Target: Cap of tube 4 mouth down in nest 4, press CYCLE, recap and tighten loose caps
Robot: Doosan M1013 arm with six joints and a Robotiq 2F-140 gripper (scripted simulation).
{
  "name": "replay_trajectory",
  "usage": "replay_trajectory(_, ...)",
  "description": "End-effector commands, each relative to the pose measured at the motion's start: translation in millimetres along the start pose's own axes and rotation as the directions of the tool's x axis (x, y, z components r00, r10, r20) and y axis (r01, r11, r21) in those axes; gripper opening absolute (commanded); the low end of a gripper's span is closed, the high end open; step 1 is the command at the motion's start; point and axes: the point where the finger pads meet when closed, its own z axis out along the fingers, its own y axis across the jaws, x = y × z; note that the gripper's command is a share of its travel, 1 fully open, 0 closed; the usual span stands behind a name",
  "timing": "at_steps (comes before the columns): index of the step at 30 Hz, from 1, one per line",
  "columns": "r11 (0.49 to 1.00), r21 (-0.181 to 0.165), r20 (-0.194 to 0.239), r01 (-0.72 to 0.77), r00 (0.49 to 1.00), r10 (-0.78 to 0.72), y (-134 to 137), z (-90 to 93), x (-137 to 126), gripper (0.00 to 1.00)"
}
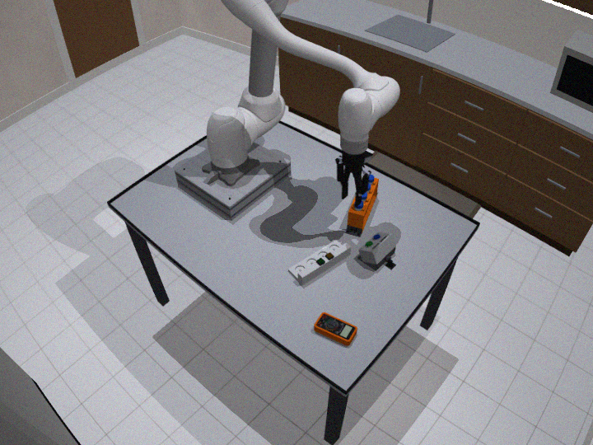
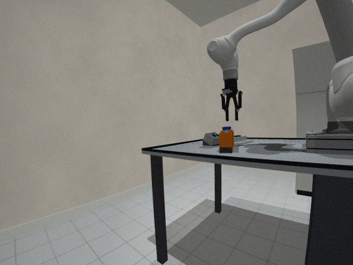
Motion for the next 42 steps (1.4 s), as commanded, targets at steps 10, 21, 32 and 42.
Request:
replay_trajectory(10,0.984,-0.007,0.032,-0.179,0.983,0.179,9.2,3.9,40.2,0.41)
replay_trajectory(21,0.984,-0.007,0.032,-0.179,0.983,0.179,9.2,31.0,39.3,0.41)
replay_trajectory(32,0.984,-0.007,0.032,-0.179,0.983,0.179,9.2,39.0,39.1,0.41)
replay_trajectory(42,0.984,-0.007,0.032,-0.179,0.983,0.179,9.2,43.0,38.9,0.41)
